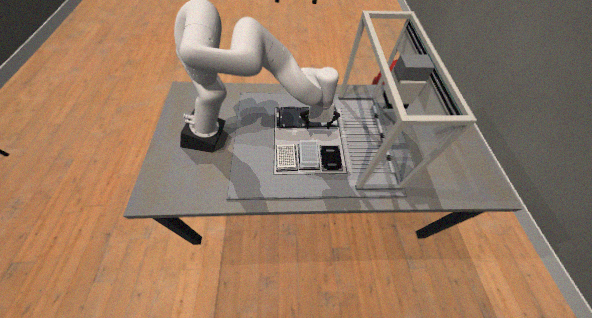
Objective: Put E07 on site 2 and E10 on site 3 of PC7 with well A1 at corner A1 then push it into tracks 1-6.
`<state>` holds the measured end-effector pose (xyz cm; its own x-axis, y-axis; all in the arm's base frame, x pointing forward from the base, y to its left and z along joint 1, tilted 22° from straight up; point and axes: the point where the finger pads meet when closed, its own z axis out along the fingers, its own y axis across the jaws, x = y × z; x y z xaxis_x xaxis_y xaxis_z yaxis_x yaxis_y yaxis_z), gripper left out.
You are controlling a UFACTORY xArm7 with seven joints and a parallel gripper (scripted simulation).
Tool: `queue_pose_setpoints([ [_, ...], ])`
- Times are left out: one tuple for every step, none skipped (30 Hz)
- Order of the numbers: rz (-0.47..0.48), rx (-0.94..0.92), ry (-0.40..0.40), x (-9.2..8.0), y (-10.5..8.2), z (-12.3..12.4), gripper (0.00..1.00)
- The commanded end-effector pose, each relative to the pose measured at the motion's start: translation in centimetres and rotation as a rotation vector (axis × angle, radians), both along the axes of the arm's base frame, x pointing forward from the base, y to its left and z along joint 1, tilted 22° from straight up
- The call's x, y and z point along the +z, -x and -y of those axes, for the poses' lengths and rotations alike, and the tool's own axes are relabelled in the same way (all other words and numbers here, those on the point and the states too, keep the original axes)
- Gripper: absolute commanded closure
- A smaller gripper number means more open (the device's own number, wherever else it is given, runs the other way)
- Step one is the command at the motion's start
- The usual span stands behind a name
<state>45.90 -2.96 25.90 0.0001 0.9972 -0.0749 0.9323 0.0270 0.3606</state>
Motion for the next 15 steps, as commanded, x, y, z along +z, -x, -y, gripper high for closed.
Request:
queue_pose_setpoints([
  [0.005, 0.001, 0.000, 0.3, 0.9, 1.9, 0.00],
  [0.005, 0.001, 0.000, 0.3, 1.1, 2.4, 0.00],
  [0.005, 0.001, 0.000, 0.3, 1.3, 2.8, 0.00],
  [0.005, 0.001, 0.000, 0.3, 1.6, 3.3, 0.00],
  [0.005, 0.001, 0.000, 0.3, 1.8, 3.7, 0.00],
  [0.005, 0.001, 0.000, 0.3, 2.0, 4.2, 0.00],
  [0.005, 0.001, 0.000, 0.3, 2.0, 4.2, 0.00],
  [0.005, 0.001, 0.000, 0.3, 2.0, 4.2, 0.00],
  [0.005, 0.001, 0.000, 0.3, 2.2, 4.6, 0.00],
  [0.005, 0.001, 0.000, 0.3, 2.4, 5.1, 0.00],
  [0.005, 0.001, 0.000, 0.3, 2.7, 5.5, 0.00],
  [0.005, 0.001, 0.000, 0.3, 2.9, 6.0, 0.00],
  [0.005, 0.001, 0.000, 0.3, 3.1, 6.4, 0.00],
  [0.005, 0.001, 0.000, 0.3, 3.2, 6.6, 0.00],
  [0.005, 0.001, 0.000, 0.3, 3.2, 6.6, 0.00],
])
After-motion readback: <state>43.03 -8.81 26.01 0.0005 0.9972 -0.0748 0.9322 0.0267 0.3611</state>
